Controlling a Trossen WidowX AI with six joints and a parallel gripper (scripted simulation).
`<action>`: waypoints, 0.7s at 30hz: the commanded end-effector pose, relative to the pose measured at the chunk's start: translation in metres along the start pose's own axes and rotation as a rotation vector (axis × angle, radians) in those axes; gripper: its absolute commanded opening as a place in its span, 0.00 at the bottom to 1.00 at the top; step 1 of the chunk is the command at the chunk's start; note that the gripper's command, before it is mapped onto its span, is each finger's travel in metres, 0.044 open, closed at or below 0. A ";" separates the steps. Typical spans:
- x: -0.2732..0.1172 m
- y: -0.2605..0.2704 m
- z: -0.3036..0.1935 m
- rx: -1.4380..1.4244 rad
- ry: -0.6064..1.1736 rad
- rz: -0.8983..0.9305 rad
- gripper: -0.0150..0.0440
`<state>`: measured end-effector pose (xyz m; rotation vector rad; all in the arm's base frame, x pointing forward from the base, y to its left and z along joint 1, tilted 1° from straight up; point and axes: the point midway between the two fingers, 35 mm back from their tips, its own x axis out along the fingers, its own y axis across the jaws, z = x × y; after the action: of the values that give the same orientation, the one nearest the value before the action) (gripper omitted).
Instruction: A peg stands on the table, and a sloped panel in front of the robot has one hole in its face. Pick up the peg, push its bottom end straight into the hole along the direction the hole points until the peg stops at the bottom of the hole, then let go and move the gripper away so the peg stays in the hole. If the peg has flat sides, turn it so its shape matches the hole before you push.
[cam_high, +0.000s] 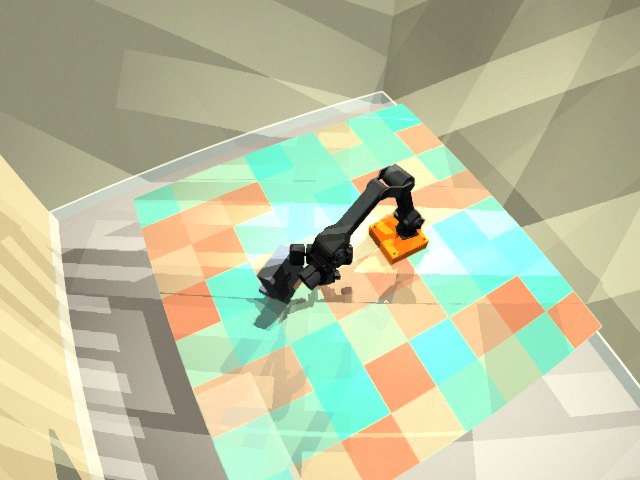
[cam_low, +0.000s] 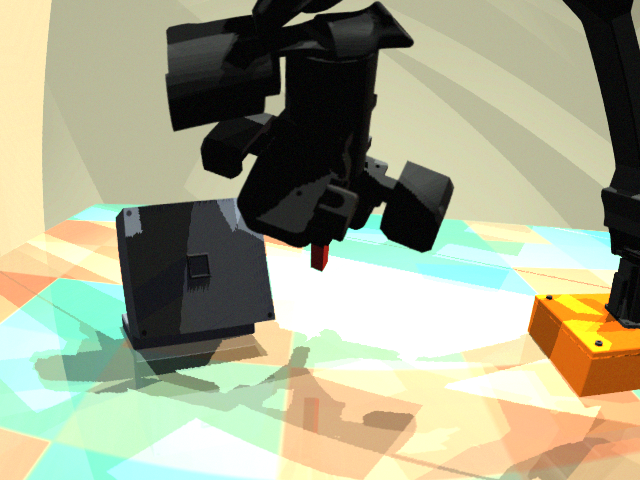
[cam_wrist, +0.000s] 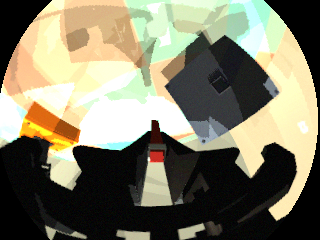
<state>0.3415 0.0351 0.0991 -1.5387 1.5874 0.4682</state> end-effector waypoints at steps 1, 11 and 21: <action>-0.001 0.001 0.006 -0.053 0.027 -0.020 0.25; -0.008 0.001 0.016 -0.136 0.066 -0.076 0.25; -0.016 0.002 0.026 -0.218 0.107 -0.133 0.25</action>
<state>0.3458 0.0604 0.0996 -1.7930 1.5411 0.4925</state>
